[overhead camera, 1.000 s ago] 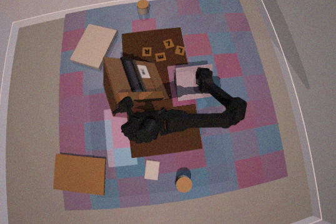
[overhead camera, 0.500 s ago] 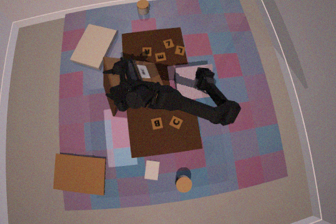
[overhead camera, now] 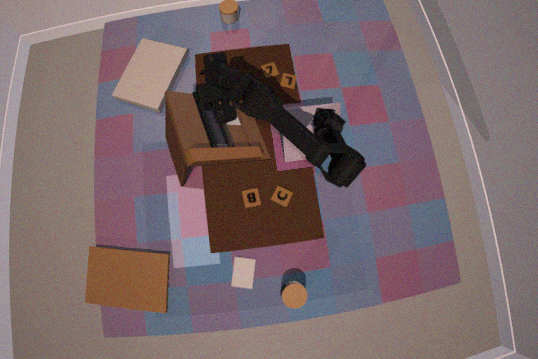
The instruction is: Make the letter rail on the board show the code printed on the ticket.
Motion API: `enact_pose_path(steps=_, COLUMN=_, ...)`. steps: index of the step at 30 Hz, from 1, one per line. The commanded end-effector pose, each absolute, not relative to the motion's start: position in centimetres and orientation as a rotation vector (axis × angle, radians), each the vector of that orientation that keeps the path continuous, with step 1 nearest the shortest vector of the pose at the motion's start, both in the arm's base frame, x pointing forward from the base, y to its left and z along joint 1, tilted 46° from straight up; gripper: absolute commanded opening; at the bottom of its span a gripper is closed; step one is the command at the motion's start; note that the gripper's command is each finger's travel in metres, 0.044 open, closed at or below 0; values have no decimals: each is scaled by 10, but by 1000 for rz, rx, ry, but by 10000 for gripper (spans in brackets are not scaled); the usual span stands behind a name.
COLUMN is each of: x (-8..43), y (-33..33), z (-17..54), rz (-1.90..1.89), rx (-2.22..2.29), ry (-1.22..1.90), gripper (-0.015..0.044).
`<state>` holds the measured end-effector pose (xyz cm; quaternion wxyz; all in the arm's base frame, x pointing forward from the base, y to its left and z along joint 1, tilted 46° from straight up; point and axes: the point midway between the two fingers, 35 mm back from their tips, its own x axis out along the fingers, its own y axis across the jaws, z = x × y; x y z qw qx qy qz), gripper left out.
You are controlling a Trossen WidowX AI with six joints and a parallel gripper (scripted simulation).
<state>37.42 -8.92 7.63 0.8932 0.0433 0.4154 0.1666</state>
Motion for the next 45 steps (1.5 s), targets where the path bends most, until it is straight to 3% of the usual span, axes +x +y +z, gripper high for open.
enact_pose_path(steps=1, x=331, y=-90, z=28, rz=497, rx=203, ry=916, gripper=440)
enact_pose_path(steps=10, x=244, y=-76, z=-6, rz=672, rx=654, ry=567, gripper=440)
enact_pose_path(steps=29, x=243, y=-77, z=-5, rz=672, rx=647, ry=551, gripper=440)
enact_pose_path(steps=45, x=234, y=-82, z=136, rz=953, rx=-609, ry=142, gripper=440)
